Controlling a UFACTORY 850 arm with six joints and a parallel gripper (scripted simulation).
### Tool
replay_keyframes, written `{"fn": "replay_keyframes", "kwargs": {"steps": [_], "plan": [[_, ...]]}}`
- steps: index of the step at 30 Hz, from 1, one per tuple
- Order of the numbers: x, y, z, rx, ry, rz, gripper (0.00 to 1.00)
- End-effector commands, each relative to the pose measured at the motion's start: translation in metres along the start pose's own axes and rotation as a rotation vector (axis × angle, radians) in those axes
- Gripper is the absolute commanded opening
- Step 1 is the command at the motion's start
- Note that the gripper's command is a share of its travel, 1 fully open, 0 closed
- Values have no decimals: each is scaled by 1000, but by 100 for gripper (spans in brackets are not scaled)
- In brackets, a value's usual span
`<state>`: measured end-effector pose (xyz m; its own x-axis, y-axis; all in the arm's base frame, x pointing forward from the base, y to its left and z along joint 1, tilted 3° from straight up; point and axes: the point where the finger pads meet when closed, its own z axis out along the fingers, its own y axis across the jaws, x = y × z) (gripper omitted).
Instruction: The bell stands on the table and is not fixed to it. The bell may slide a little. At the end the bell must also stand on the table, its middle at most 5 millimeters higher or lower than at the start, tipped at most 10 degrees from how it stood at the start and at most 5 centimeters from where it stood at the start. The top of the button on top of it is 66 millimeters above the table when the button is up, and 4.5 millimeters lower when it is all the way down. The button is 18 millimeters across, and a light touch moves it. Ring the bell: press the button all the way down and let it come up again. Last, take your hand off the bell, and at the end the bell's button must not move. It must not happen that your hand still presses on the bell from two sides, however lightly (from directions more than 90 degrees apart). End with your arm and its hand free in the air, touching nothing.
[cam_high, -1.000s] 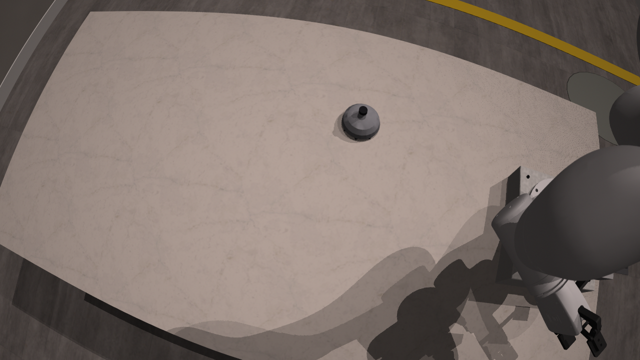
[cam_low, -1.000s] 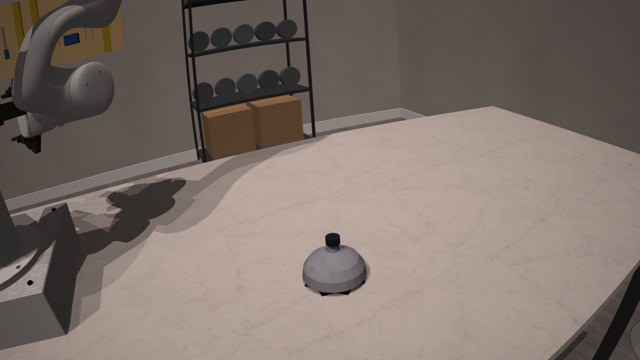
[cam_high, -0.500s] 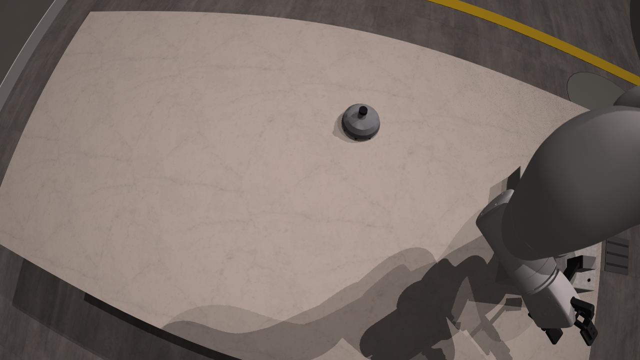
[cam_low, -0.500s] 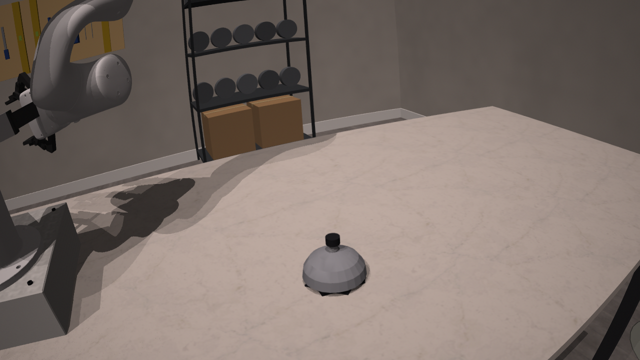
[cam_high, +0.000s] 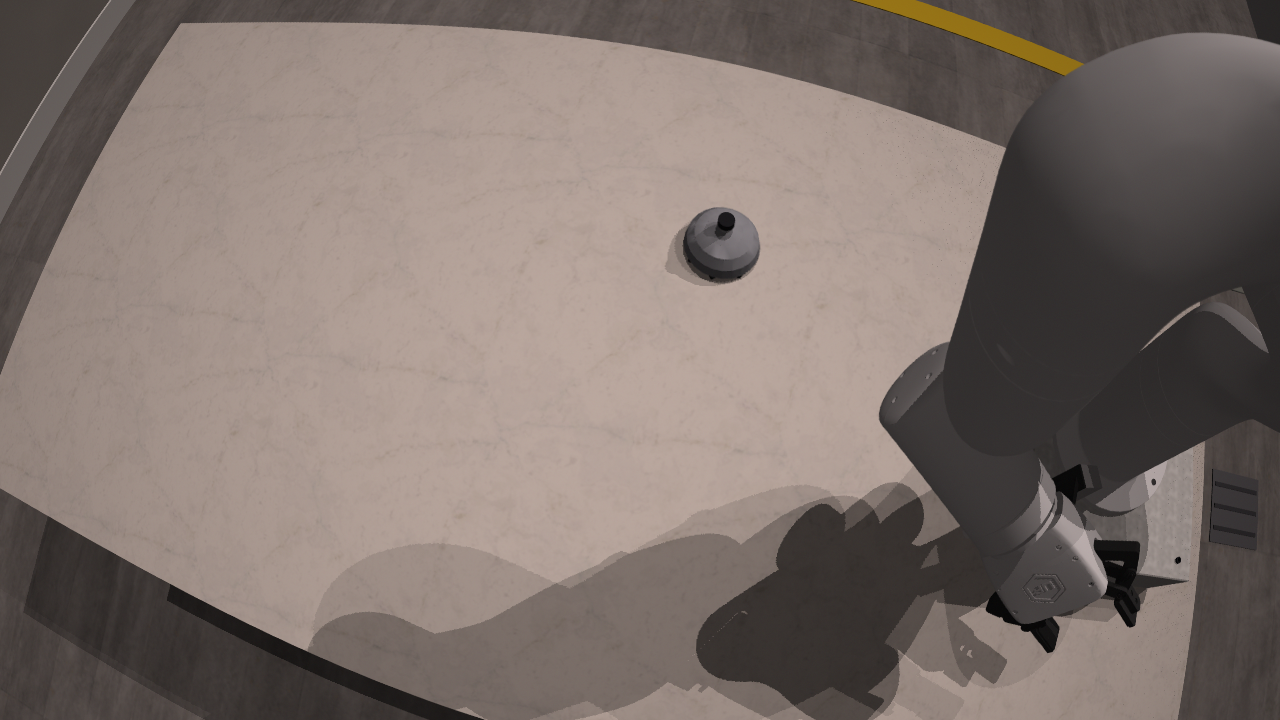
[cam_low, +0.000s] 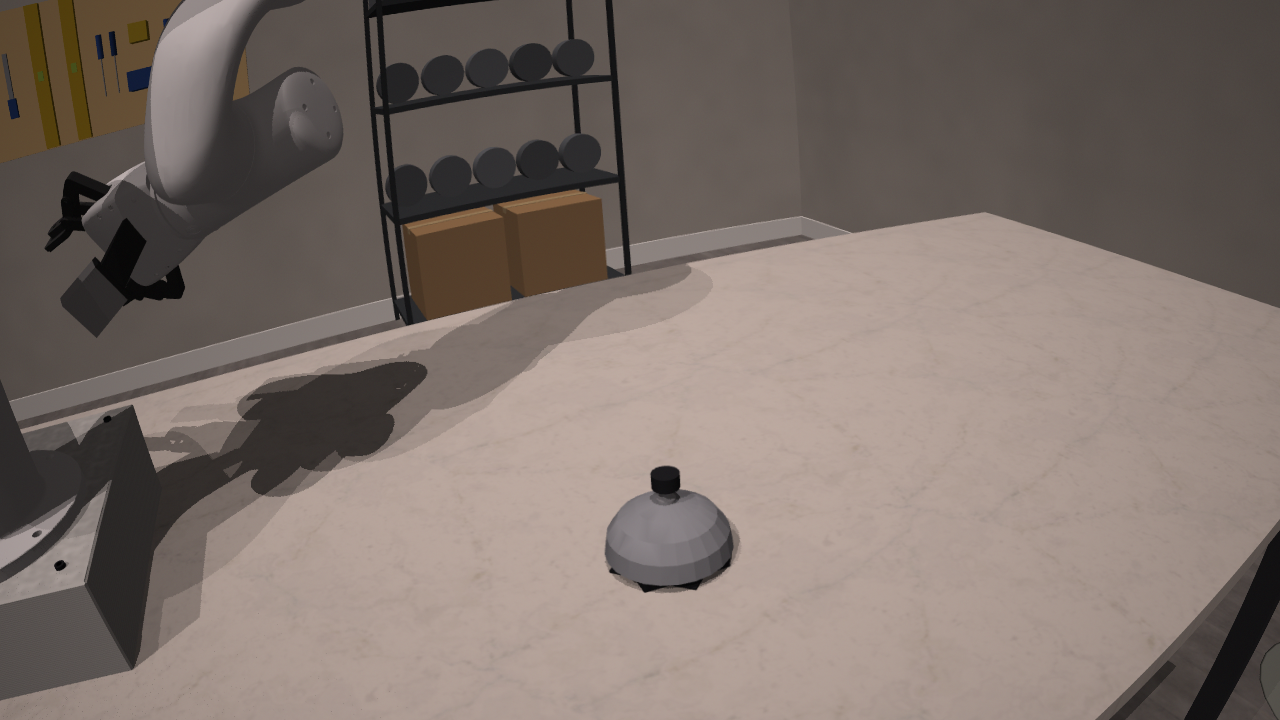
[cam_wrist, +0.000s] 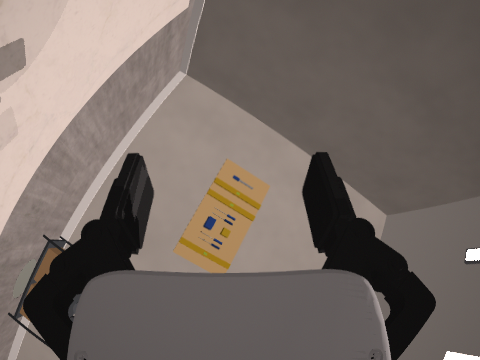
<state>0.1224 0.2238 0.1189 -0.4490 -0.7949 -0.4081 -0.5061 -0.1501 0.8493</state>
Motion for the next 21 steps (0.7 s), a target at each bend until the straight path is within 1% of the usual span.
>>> {"fn": "replay_keyframes", "kwargs": {"steps": [1, 4, 6, 7, 10, 21], "plan": [[17, -18, -30, 48, 72, -144, 100], [26, -30, -47, 80, 118, -224, 100], [26, -30, -47, 80, 118, -224, 100], [35, -41, -65, 111, 164, -301, 100], [42, -50, -79, 133, 199, -356, 100], [76, -90, -156, 243, 390, -615, 100]]}}
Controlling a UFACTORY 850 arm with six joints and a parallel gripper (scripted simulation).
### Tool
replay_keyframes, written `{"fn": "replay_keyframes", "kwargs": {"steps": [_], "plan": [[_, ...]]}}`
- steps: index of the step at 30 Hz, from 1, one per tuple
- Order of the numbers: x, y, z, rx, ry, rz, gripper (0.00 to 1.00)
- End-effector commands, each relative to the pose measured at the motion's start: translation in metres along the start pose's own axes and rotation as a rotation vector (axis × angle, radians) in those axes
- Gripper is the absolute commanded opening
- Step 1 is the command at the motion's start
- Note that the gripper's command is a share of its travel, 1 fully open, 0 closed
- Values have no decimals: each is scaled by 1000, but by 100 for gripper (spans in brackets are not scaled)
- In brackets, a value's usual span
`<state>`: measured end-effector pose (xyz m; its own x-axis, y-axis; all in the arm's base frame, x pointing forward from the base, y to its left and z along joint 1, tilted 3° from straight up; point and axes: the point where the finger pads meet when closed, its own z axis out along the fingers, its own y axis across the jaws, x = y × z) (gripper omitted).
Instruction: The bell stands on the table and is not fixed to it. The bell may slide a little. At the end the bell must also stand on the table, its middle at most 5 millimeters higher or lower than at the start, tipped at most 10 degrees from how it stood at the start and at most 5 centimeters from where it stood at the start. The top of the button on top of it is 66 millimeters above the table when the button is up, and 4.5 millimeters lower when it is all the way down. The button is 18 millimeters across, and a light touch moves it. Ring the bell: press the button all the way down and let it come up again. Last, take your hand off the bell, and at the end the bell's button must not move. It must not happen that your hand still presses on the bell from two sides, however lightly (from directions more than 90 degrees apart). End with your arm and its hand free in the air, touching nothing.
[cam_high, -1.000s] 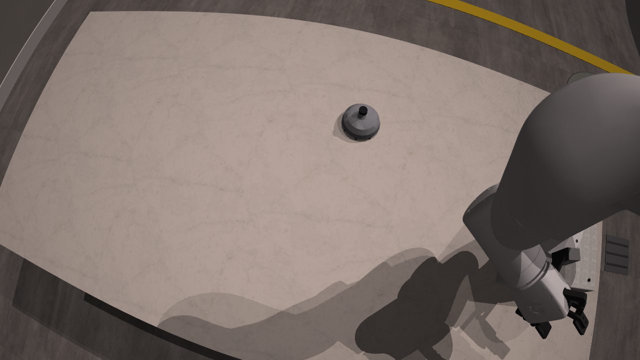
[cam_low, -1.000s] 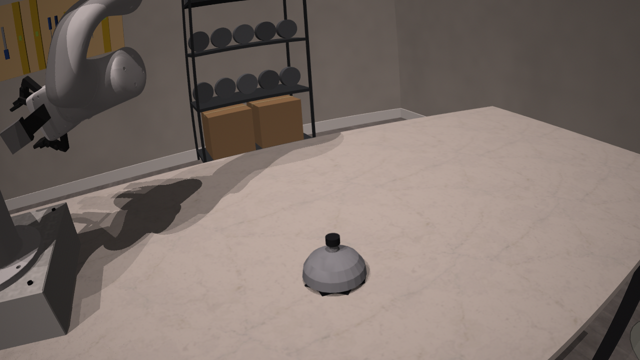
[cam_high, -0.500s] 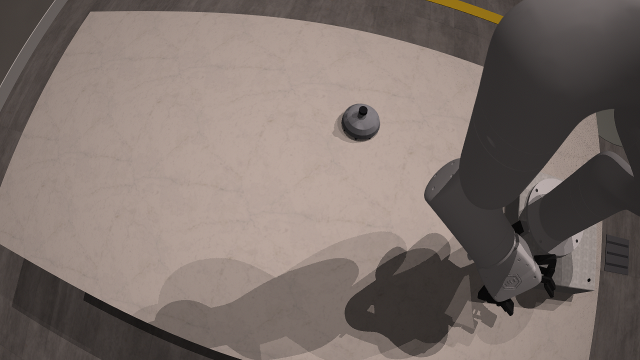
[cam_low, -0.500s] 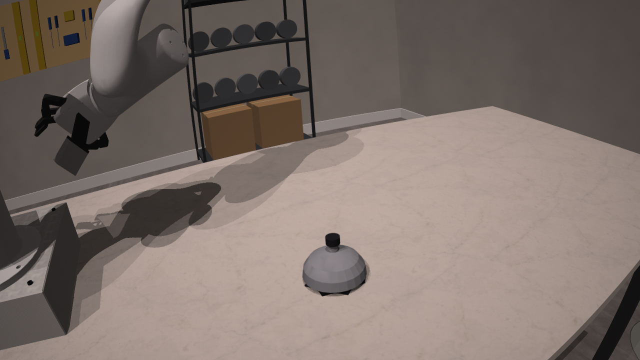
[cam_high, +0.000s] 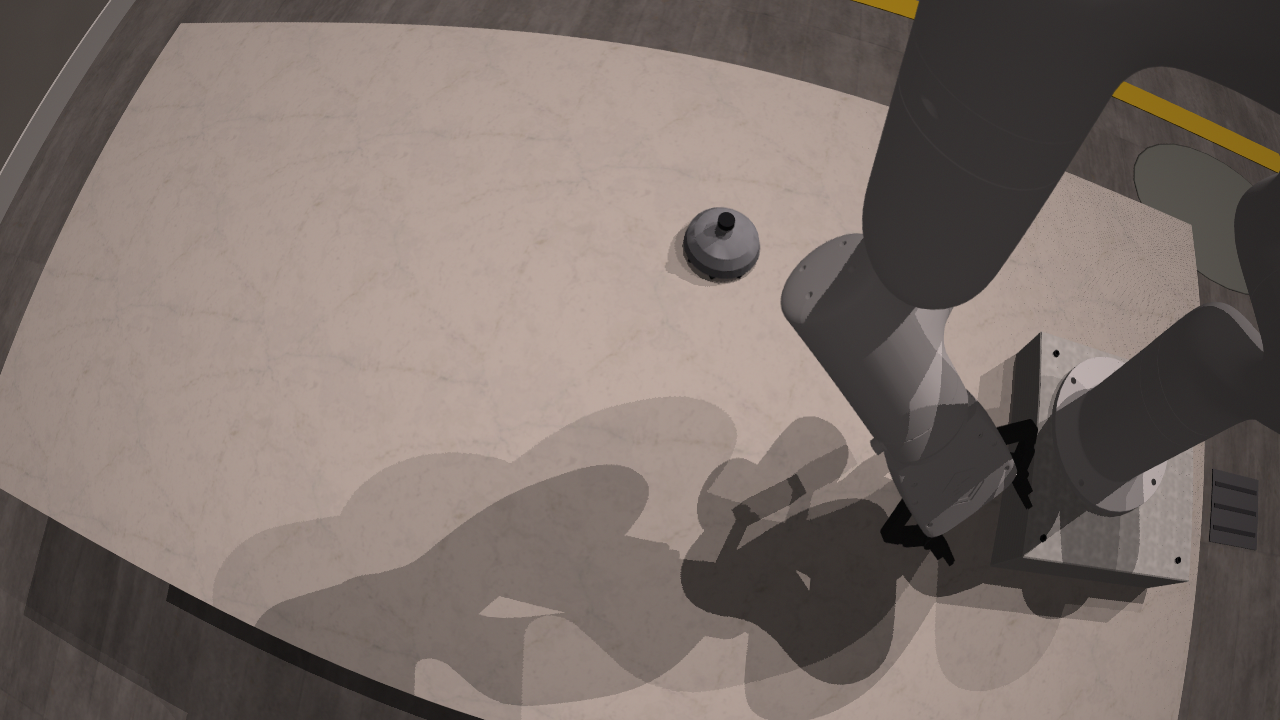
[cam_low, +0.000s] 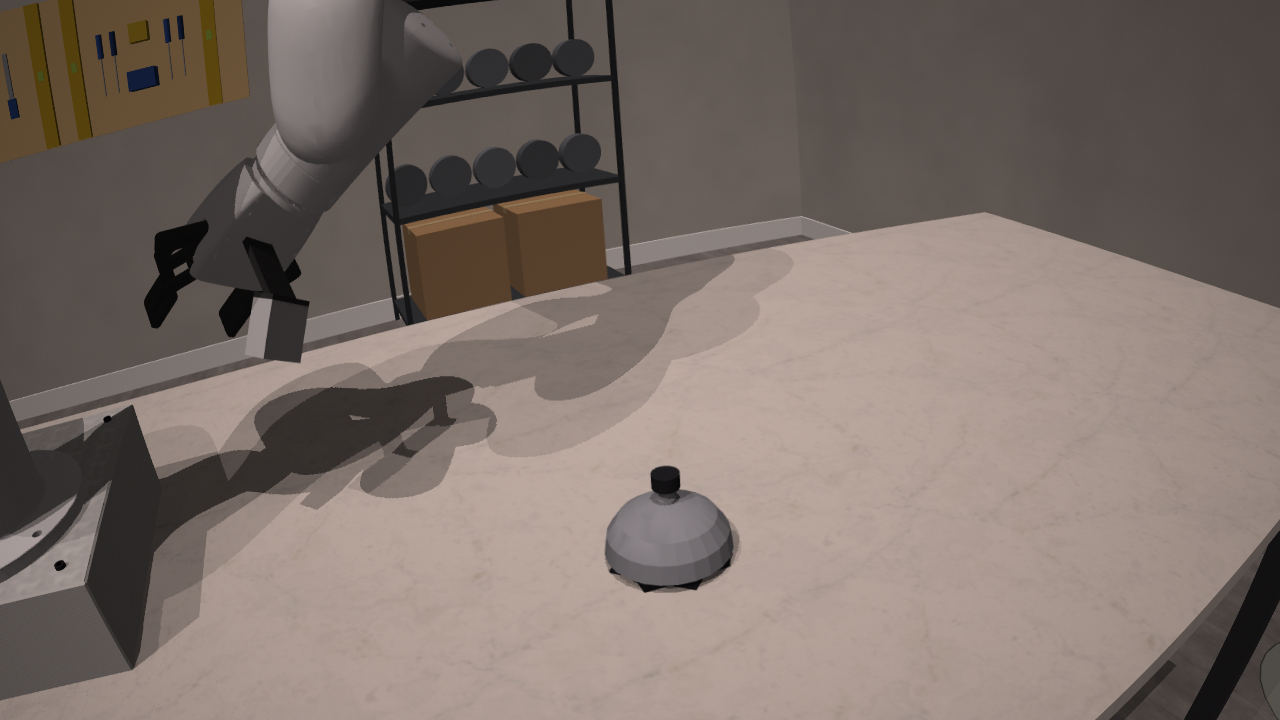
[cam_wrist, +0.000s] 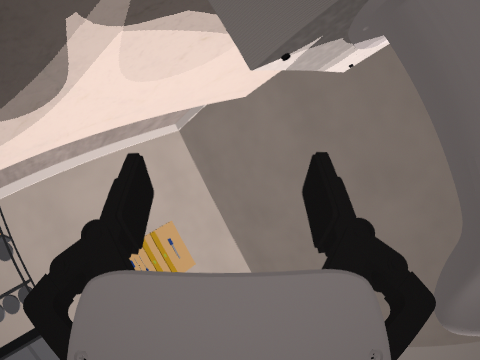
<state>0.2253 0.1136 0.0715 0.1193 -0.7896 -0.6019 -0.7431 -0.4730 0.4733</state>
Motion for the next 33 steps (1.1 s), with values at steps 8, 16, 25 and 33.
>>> {"fn": "replay_keyframes", "kwargs": {"steps": [8, 16, 25, 33], "plan": [[76, -21, -59, 86, 199, -247, 100], [127, -32, -106, 127, 353, -402, 100], [176, -38, -159, 151, 516, -547, 100], [221, -38, -214, 154, 683, -679, 100]]}}
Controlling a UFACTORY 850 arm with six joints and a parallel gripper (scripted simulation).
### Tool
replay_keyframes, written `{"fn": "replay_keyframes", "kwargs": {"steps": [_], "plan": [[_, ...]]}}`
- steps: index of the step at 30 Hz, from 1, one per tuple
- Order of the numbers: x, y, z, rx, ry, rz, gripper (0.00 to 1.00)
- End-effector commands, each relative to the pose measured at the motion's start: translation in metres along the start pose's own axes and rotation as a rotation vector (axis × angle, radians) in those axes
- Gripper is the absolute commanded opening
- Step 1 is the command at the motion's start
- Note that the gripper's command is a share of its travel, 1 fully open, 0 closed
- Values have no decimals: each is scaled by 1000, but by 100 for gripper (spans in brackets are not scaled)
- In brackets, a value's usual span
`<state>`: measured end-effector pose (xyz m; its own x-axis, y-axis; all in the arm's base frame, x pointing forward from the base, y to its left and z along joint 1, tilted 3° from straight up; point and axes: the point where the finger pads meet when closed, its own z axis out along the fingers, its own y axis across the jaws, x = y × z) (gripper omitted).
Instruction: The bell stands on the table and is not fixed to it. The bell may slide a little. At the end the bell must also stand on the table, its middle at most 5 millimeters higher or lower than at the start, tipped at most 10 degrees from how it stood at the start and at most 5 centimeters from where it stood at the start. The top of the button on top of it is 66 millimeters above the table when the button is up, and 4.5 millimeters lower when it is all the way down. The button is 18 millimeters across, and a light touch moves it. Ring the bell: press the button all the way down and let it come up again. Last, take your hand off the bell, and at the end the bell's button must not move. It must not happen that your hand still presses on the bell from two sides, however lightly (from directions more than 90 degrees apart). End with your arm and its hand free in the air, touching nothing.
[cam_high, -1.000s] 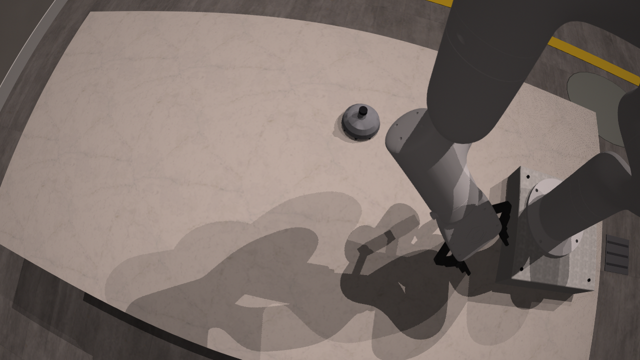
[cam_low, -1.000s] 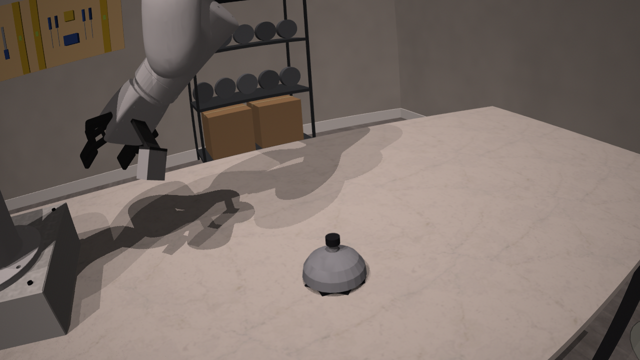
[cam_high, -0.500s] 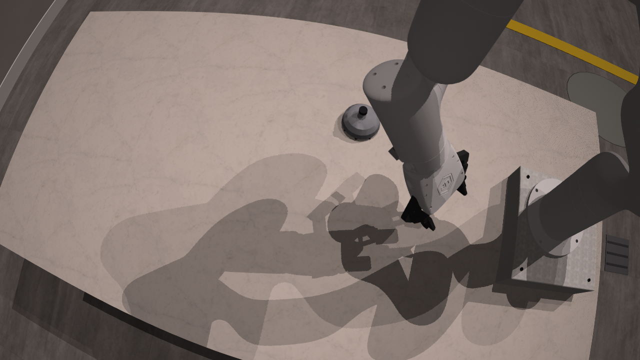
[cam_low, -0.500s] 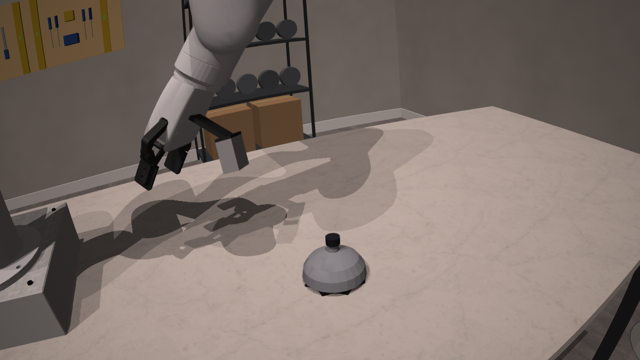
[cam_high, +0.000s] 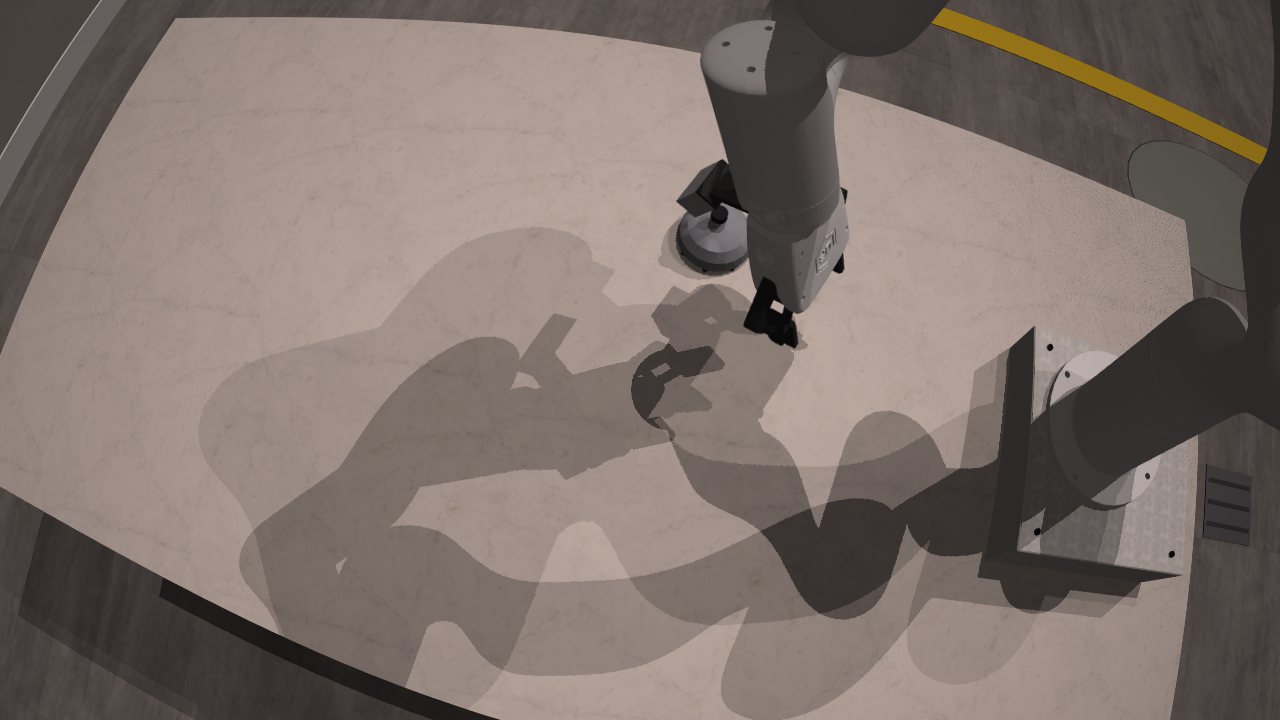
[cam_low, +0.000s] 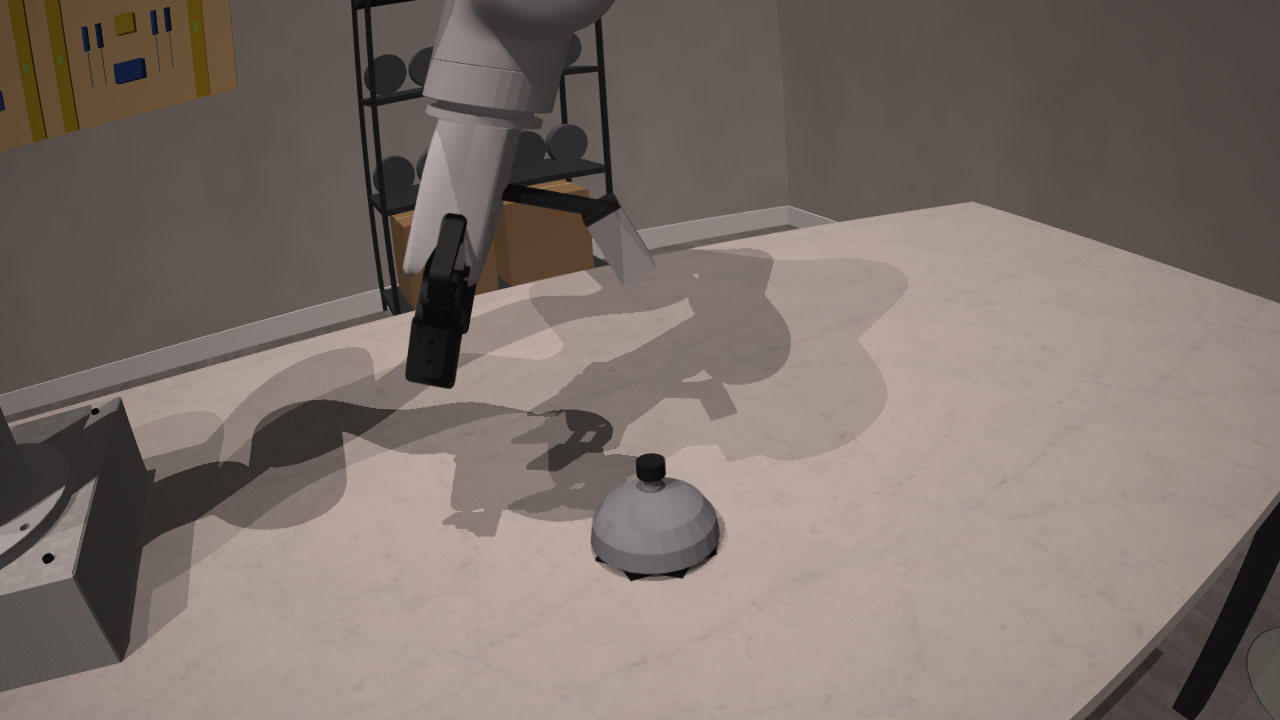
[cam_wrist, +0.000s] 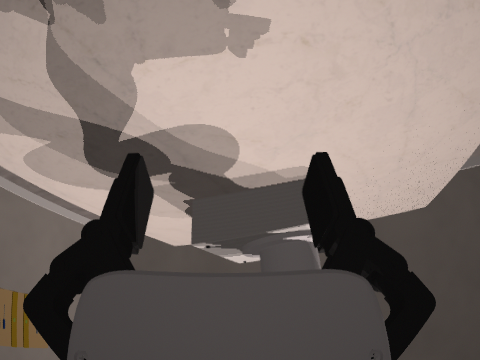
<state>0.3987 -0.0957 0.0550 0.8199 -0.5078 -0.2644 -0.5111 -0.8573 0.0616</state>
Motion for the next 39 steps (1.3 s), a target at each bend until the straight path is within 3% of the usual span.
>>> {"fn": "replay_keyframes", "kwargs": {"steps": [1, 3, 4, 12, 20, 21, 39], "plan": [[40, 19, -15, -2, 100, -92, 100], [40, 19, -15, -2, 100, -92, 100], [60, 29, -24, -9, 150, -139, 100], [109, 58, -53, -40, 285, -266, 100], [114, 61, -56, -43, 298, -278, 100], [114, 61, -56, -43, 298, -278, 0], [114, 61, -56, -43, 298, -278, 0]]}}
